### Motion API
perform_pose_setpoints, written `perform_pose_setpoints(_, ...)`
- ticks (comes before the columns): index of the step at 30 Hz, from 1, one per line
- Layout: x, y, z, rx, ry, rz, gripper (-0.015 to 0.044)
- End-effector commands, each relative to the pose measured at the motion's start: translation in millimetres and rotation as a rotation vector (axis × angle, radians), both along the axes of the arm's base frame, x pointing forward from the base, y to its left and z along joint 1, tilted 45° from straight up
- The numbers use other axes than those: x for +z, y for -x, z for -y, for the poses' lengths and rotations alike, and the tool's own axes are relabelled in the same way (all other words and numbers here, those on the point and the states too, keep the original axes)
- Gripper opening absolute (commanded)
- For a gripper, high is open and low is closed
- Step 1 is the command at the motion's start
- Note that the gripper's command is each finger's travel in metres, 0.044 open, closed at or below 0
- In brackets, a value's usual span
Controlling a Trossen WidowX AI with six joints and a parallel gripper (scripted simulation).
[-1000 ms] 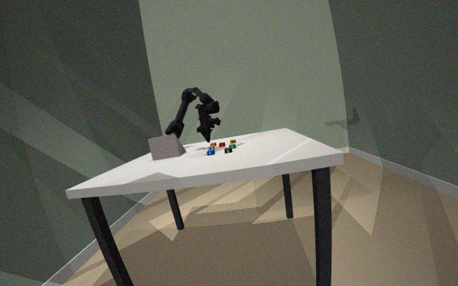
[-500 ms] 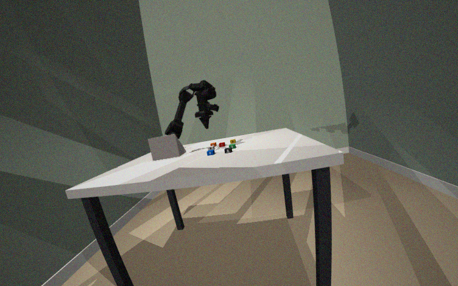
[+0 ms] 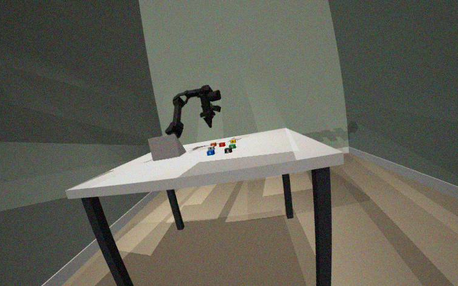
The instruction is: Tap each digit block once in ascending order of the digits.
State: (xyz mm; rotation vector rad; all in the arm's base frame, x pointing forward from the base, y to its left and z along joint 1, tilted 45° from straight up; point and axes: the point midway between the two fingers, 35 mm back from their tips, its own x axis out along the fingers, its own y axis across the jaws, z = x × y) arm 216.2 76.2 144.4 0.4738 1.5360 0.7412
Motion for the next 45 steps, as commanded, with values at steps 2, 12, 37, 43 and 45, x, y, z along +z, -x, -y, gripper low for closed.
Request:
perform_pose_setpoints(2,-36,10,-40,0.006,-0.004,-0.007,0.002)
perform_pose_setpoints(12,-50,16,-55,0.007,-0.01,-0.009,0.002)
perform_pose_setpoints(37,-65,16,-72,0.008,-0.011,0.004,0.002)
perform_pose_setpoints(43,-48,15,-53,0.008,-0.01,-0.009,0.002)
perform_pose_setpoints(45,-46,15,-53,0.008,-0.01,-0.009,0.0046)
